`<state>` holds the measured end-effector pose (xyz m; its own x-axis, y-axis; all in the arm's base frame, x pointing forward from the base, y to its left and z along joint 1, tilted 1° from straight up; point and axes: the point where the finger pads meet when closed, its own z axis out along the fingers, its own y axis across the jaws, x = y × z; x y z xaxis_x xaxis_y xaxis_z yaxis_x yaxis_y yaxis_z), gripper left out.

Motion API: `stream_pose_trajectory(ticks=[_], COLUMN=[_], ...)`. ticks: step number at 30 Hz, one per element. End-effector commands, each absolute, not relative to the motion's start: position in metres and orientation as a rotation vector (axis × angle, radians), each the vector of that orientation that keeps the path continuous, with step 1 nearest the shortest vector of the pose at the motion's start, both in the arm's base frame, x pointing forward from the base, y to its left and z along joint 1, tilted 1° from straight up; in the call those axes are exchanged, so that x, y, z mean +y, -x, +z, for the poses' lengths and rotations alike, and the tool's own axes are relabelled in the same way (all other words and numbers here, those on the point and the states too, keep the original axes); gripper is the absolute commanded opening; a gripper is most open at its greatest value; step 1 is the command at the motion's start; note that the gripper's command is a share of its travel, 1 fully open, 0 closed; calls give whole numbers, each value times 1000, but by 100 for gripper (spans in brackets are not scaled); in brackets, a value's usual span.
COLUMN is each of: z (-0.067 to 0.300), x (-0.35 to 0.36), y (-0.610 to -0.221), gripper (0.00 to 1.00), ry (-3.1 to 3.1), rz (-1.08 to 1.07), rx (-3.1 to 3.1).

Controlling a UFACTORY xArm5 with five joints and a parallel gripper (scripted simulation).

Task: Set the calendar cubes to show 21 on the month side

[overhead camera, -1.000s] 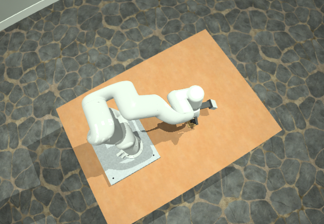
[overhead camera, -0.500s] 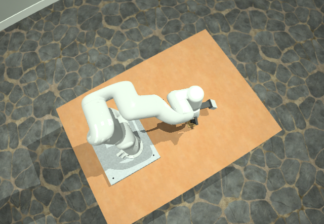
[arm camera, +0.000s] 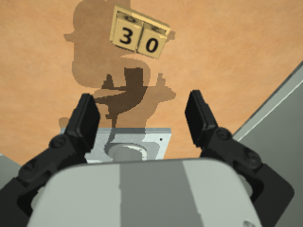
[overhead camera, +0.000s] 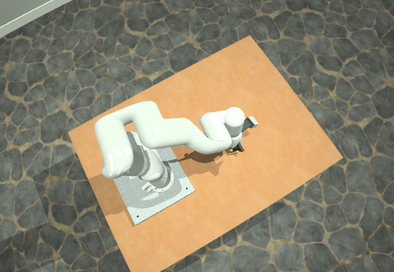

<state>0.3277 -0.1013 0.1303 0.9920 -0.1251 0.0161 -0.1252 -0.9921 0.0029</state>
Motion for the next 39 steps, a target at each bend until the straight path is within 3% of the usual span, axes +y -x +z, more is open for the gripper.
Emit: stream_pose_trajectory(ticks=[1, 39], z=[131, 122], x=[-102, -99], y=[-321, -270], gripper=[100, 100], ry=[-3133, -2650], rz=[34, 21], rx=[76, 1654])
